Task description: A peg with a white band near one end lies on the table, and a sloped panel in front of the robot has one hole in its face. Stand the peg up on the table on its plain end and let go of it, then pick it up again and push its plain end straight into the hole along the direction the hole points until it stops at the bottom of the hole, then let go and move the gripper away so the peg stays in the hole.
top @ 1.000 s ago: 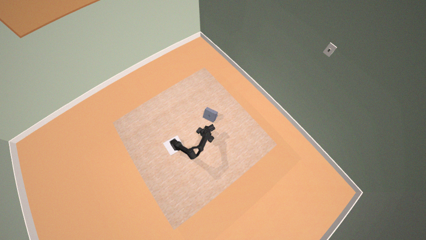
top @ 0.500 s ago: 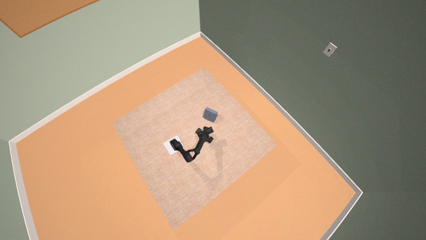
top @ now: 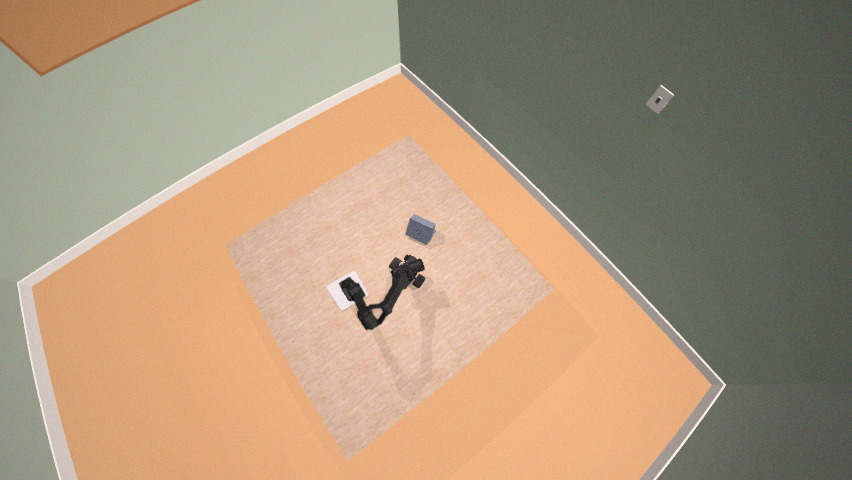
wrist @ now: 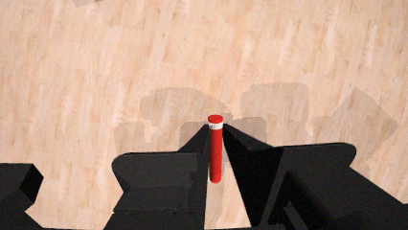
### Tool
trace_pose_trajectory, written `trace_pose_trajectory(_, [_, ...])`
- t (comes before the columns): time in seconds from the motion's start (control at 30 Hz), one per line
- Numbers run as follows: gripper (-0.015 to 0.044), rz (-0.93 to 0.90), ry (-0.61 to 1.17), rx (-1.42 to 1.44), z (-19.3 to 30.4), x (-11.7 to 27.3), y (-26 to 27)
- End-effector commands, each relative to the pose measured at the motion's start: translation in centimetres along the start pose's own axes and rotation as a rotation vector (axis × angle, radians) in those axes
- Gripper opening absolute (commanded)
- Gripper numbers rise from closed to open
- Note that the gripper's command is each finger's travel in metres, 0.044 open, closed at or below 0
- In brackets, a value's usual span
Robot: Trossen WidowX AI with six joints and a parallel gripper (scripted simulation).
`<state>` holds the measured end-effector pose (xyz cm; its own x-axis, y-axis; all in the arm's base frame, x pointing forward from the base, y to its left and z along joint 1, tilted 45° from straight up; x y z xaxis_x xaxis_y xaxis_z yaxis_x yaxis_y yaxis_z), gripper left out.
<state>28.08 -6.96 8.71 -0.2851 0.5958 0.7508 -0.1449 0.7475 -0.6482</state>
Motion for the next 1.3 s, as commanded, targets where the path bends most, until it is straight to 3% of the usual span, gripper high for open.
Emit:
trace_pose_trajectory(0.0, [0.0050,-0.010,-0.034,0.003,0.5,0.2,-0.1])
trace_pose_trajectory(1.27, [0.0050,-0.079,-0.356,0.006,3.6,1.9,-0.8])
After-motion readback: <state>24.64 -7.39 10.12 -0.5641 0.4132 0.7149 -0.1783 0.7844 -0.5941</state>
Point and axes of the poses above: the point midway between the two fingers, 35 mm back from their tips, its own x axis back along the fingers, its own y axis across the jaws, z = x × y, the point moved 5 cm from there along x, back along the fingers, and after that the axes turned 12 degrees about -x, right-handed, at the moved point
